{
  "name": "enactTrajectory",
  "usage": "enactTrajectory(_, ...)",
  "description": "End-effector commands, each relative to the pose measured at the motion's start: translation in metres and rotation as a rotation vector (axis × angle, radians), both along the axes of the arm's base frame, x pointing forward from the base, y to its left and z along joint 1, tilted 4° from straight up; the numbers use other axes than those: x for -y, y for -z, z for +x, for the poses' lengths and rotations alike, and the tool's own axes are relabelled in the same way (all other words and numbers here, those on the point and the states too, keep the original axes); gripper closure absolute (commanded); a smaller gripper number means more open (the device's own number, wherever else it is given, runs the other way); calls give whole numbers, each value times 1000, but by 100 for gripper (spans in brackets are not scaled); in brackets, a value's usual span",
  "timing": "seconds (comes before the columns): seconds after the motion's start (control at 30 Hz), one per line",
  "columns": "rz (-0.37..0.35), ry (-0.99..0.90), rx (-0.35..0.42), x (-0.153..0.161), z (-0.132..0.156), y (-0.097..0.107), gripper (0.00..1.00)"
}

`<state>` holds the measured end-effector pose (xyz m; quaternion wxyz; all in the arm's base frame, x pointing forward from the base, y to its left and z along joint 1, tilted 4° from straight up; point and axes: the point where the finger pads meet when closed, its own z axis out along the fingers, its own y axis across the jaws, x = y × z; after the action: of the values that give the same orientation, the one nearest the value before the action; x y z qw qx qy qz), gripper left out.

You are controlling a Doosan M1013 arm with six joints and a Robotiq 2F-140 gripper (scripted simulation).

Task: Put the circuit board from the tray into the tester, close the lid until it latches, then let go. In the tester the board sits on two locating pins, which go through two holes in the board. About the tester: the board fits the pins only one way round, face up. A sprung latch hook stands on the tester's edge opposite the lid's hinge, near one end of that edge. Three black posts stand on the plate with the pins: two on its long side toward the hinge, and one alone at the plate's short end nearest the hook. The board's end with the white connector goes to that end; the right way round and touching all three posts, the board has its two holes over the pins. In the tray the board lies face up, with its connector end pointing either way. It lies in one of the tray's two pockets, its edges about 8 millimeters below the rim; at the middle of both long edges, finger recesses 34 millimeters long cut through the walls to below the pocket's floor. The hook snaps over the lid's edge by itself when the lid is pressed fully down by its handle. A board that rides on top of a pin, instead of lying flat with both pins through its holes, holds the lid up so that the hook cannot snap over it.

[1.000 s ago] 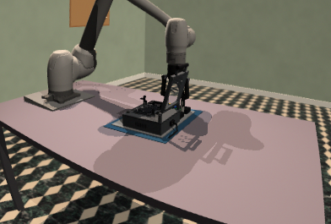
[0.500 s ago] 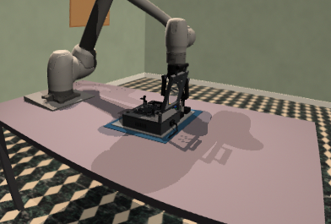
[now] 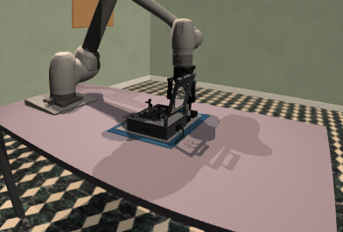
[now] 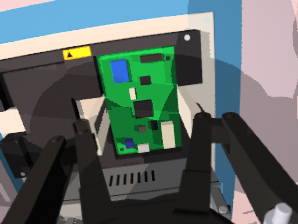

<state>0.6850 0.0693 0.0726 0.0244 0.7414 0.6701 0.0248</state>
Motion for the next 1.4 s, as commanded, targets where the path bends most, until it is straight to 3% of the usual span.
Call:
enactTrajectory(0.0,0,0,0,0,0,0,53)
enactTrajectory(1.37,0,0,0,0,0,0,54)
